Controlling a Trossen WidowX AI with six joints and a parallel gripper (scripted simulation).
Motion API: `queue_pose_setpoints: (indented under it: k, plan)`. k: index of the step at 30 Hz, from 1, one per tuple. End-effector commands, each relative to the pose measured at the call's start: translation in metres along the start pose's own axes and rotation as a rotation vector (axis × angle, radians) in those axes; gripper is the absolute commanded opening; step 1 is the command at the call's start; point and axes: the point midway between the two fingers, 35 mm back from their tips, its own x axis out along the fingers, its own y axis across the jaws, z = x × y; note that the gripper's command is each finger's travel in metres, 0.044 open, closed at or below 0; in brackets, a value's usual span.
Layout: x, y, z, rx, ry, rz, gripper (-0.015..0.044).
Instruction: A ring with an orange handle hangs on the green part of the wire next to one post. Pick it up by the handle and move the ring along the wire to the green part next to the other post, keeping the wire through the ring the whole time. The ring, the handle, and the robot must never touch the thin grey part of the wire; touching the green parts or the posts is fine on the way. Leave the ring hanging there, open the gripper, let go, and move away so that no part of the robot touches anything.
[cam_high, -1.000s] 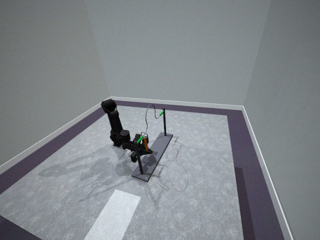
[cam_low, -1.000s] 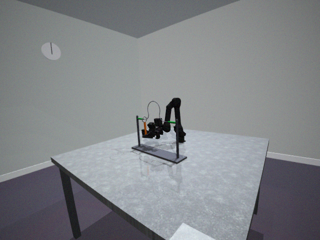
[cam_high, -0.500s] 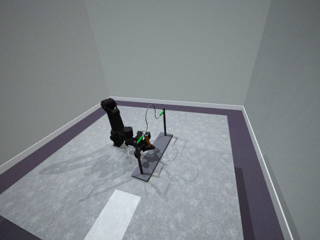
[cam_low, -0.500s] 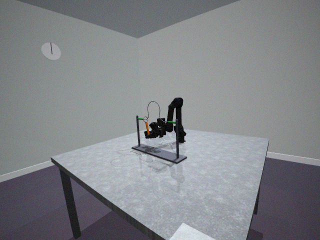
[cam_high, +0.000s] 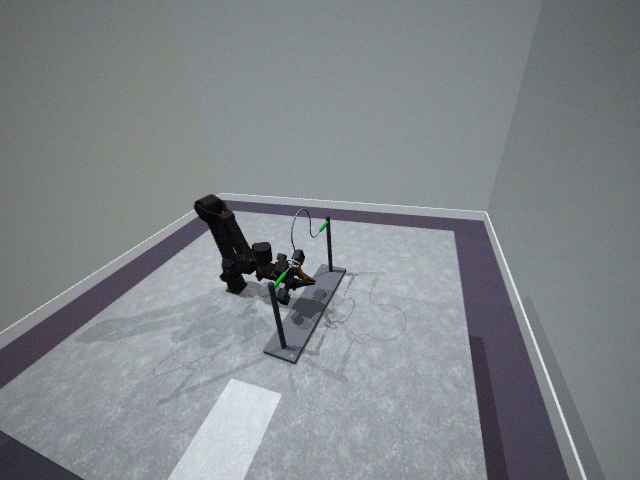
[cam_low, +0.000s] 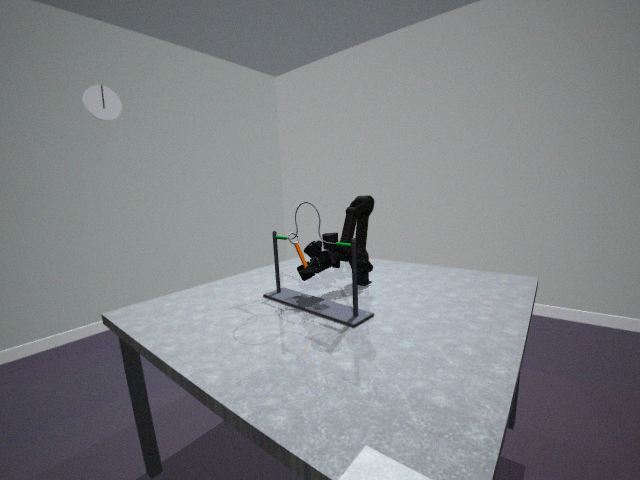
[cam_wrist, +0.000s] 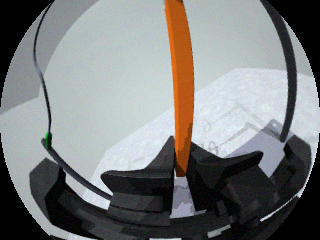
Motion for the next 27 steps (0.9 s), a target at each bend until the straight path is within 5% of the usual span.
queue_pose_setpoints:
  k: [1,27]
  plan:
    - [-0.002,0.009,0.002,0.054,0.009,0.005,-0.0150]
    - [-0.040,0.075,0.023,0.456,0.281,0.108,-0.0150]
